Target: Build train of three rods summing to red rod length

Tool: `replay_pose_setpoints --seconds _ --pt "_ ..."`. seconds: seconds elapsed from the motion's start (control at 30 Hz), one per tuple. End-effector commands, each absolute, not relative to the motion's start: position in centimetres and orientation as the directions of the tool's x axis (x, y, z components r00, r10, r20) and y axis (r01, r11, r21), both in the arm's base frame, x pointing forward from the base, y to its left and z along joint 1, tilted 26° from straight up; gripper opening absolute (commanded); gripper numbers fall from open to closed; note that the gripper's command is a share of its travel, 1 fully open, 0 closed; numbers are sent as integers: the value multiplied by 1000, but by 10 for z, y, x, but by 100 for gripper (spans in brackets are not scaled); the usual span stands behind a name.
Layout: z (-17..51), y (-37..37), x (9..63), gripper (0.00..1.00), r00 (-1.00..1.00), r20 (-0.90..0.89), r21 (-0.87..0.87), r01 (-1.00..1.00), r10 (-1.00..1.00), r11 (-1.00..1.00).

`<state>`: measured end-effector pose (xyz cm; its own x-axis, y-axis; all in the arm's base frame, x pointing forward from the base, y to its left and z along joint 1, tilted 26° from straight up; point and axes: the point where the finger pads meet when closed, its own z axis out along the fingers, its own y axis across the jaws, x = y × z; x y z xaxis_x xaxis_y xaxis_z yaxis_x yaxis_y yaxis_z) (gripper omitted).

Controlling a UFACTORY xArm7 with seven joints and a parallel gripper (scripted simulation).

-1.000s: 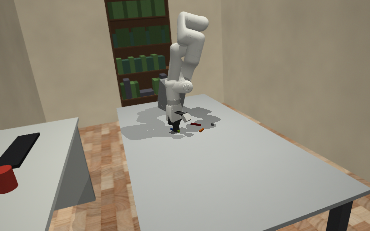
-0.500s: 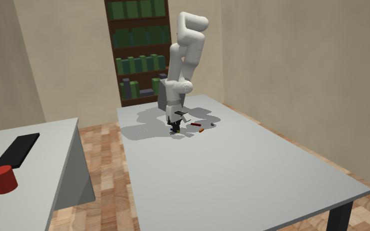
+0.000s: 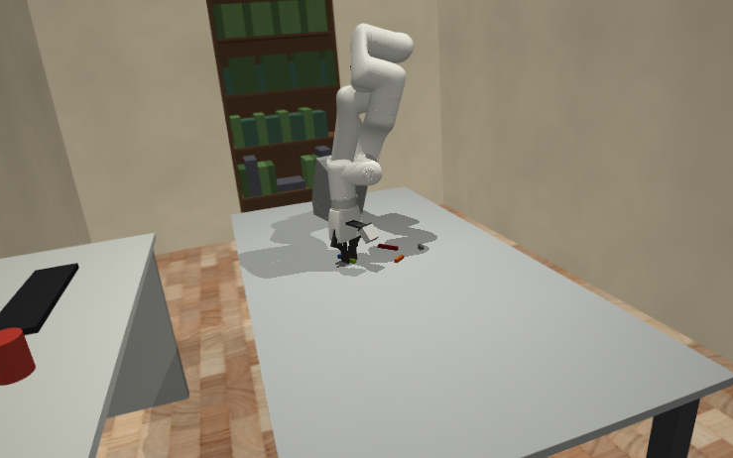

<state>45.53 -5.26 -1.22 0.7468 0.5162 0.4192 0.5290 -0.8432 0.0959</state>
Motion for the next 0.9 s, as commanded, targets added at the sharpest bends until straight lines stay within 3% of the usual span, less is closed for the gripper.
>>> replay_pose_setpoints --seconds 0.0,0.87 --pt "-10 -53 456 24 747 421 97 528 515 -844" --pt "69 -67 420 24 747 421 97 528 515 -844"
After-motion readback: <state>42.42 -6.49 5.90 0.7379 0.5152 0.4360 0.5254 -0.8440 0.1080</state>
